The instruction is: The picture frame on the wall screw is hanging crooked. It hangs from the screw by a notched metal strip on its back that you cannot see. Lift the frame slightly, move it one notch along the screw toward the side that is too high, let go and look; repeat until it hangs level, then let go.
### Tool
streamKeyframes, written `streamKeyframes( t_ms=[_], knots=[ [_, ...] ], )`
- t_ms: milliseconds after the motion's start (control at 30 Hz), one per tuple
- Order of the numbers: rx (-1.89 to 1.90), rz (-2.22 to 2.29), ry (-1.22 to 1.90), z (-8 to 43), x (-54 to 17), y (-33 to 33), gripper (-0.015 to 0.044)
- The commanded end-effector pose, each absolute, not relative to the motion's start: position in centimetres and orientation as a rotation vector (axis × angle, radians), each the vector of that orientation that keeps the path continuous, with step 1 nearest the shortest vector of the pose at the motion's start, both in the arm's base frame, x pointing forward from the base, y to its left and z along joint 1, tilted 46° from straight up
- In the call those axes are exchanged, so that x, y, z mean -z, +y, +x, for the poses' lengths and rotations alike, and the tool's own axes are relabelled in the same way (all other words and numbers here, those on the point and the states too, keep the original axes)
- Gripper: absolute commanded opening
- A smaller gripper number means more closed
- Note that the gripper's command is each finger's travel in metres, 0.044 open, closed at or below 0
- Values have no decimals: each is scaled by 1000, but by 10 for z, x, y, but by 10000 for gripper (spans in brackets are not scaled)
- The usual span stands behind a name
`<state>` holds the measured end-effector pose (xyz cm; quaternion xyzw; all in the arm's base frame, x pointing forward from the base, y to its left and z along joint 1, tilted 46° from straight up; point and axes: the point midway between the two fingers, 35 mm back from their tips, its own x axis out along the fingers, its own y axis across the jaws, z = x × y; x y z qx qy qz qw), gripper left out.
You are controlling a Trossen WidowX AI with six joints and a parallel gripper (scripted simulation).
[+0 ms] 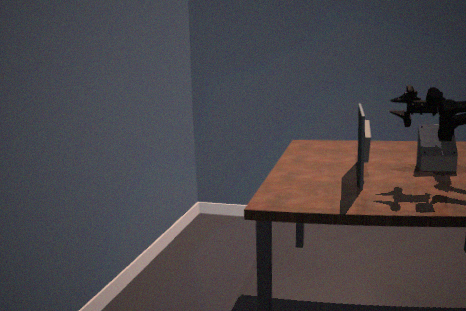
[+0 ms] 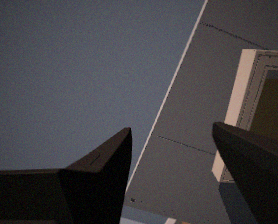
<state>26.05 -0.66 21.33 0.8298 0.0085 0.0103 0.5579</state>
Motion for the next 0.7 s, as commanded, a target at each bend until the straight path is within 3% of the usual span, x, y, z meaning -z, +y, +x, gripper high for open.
streamKeyframes(
  t_ms=[0, 667],
  knots=[
    [-31, 1948, 32, 254, -218, -10, 260],
    [-31, 1948, 32, 254, -218, -10, 260]
  ],
)
